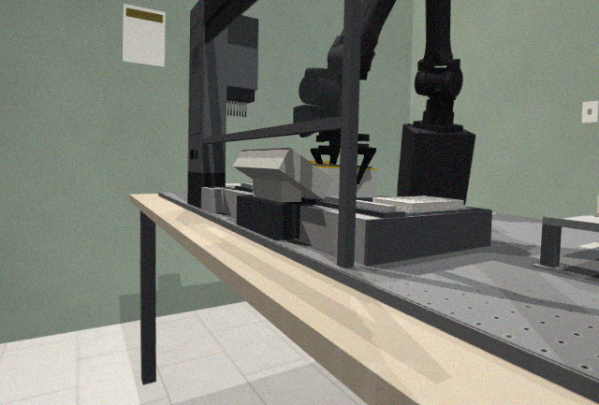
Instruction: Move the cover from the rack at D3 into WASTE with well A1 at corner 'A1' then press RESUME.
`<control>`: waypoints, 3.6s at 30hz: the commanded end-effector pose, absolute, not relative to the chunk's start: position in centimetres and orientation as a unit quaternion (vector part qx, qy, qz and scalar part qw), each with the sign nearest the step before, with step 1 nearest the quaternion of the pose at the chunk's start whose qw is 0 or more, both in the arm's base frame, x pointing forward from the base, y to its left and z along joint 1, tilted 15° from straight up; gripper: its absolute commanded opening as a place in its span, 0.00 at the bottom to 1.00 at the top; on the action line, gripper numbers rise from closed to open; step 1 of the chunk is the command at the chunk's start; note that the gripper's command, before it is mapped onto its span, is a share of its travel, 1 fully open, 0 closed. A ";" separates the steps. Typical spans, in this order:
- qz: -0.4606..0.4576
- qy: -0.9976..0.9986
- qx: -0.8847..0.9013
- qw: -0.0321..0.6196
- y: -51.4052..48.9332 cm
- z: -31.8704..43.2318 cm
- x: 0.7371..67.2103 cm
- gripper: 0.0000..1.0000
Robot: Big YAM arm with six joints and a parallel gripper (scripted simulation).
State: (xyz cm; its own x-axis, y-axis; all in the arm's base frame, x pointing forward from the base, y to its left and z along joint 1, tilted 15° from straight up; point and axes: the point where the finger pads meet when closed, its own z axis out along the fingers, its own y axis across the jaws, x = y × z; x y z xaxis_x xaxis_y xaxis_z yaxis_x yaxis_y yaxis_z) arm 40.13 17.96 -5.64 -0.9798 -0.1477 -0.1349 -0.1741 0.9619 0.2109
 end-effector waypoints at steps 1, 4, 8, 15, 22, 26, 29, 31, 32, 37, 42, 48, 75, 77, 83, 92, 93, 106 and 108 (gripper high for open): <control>0.110 0.989 -0.075 0.060 18.2 -6.4 40.1 1.00; 0.110 0.989 -0.075 0.060 18.2 -6.4 40.1 1.00; 0.110 0.989 -0.075 0.060 18.2 -6.4 40.1 1.00; 0.110 0.989 -0.075 0.060 18.2 -6.4 40.1 1.00; 0.110 0.989 -0.075 0.060 18.2 -6.4 40.1 1.00; 0.110 0.989 -0.075 0.060 18.2 -6.4 40.1 1.00; 0.110 0.989 -0.075 0.060 18.2 -6.4 40.1 1.00; 0.110 0.989 -0.075 0.060 18.2 -6.4 40.1 0.00; 0.110 0.989 -0.075 0.060 18.2 -6.4 40.1 0.00; 0.110 0.989 -0.075 0.060 18.2 -6.4 40.1 0.00; 0.110 0.989 -0.075 0.060 18.2 -6.4 40.1 0.00; 0.110 0.989 -0.075 0.060 18.2 -6.4 40.1 0.00; 0.110 0.989 -0.075 0.060 18.2 -6.4 40.1 0.00; 0.110 0.989 -0.075 0.060 18.2 -6.4 40.1 0.00; 0.110 0.989 -0.075 0.060 18.2 -6.4 40.1 0.00; 0.110 0.989 -0.075 0.060 18.2 -6.4 40.1 0.00; 0.110 0.989 -0.075 0.060 18.2 -6.4 40.1 0.00; 0.112 0.989 -0.066 0.069 17.2 -3.6 40.5 0.00; 0.112 0.989 -0.068 0.069 17.1 -3.4 40.4 0.00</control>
